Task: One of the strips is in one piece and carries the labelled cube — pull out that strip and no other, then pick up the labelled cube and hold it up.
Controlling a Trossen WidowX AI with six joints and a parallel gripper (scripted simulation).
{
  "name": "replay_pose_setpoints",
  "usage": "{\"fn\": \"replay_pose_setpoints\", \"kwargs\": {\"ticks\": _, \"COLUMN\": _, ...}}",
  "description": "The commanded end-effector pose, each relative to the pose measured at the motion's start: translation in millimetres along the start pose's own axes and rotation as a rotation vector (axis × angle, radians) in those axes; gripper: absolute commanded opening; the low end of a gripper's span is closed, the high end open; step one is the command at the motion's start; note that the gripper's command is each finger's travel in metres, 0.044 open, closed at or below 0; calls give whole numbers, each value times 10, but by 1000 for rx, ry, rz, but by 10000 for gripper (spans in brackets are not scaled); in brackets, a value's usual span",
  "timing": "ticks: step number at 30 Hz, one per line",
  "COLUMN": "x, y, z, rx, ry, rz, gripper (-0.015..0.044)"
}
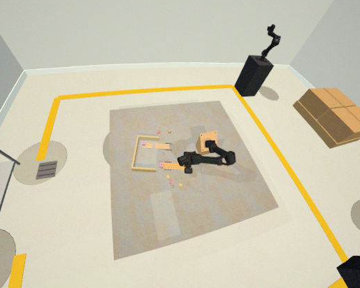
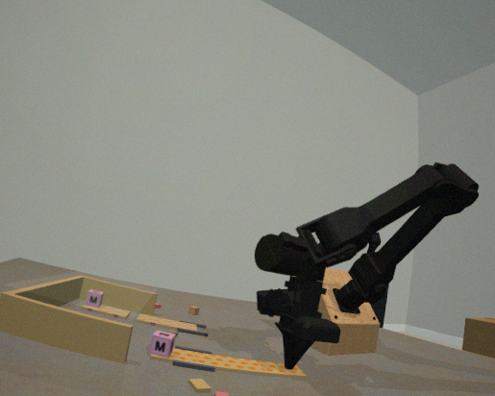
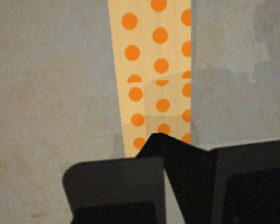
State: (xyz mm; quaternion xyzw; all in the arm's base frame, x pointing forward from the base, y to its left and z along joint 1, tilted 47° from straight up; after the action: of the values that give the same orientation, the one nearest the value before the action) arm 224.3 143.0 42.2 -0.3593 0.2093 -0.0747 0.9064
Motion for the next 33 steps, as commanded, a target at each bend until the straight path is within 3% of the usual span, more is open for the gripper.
{"fn": "replay_pose_setpoints", "kwargs": {"ticks": 1, "x": 10, "y": -63, "z": 0, "rx": -4, "ry": 1, "rz": 2, "gripper": 0}}
{"fn": "replay_pose_setpoints", "kwargs": {"ticks": 5, "x": 21, "y": -393, "z": 7, "rx": -12, "ry": 6, "rz": 17, "gripper": 0}}
{"fn": "replay_pose_setpoints", "kwargs": {"ticks": 9, "x": 20, "y": -410, "z": 8, "rx": -12, "ry": 6, "rz": 18, "gripper": 0}}
{"fn": "replay_pose_setpoints", "kwargs": {"ticks": 14, "x": 253, "y": -398, "z": 58, "rx": -13, "ry": 178, "rz": 16, "gripper": 131}}
{"fn": "replay_pose_setpoints", "kwargs": {"ticks": 26, "x": 643, "y": -411, "z": 152, "rx": -13, "ry": 181, "rz": 15, "gripper": 440}}
{"fn": "replay_pose_setpoints", "kwargs": {"ticks": 33, "x": 876, "y": -423, "z": 214, "rx": -13, "ry": 180, "rz": 14, "gripper": 440}}
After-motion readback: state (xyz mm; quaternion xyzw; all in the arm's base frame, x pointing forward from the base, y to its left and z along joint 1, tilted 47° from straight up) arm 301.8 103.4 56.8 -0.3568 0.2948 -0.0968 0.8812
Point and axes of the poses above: the point midway between the two fingers, 35 mm back from their tips, its own y axis out along the fingers, its own z axis across the jaws, x = y × z, the point moved 1 cm from there along -y, back along the fingers, and after that the axes turned 13 degrees about y, right-handed, at the moved point
